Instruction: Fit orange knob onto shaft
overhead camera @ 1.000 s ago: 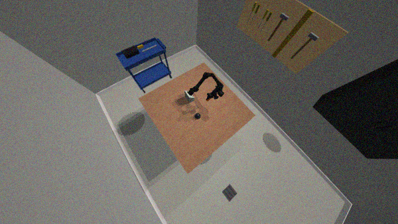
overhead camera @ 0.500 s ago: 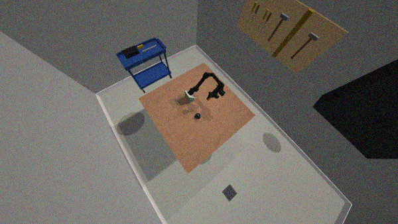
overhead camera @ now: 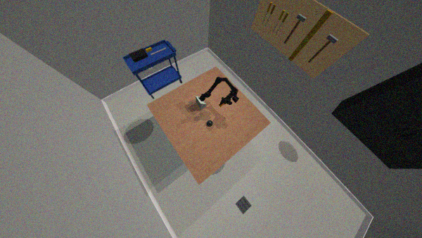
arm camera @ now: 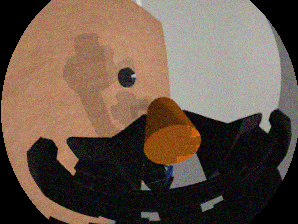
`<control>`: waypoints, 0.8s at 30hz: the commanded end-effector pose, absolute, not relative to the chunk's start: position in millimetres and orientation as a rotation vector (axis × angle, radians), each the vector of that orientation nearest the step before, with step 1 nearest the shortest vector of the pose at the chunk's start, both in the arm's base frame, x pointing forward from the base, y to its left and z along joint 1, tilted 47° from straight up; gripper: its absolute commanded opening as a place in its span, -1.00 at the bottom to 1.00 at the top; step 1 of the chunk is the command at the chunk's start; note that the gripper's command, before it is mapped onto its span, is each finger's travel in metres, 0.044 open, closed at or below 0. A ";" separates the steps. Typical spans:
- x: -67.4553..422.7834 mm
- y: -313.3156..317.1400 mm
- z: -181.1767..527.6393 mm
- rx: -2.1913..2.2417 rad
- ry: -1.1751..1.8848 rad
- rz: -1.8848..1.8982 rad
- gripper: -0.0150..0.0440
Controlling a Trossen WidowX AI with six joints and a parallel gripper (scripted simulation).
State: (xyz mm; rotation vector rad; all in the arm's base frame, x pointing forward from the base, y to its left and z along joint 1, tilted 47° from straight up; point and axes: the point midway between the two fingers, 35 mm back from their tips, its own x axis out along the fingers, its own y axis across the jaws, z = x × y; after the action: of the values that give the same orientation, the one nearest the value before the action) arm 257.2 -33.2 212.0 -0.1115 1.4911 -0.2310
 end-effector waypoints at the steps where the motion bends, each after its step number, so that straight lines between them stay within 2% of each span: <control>1: 257.3 -33.4 212.3 -0.114 1.490 -0.229 -0.49; 24: 257.3 -31.9 210.2 -0.119 1.491 -0.236 -0.49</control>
State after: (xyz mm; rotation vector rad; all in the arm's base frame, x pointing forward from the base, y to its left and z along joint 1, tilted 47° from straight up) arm 257.1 -32.2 211.7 -0.1138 1.4919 -0.2273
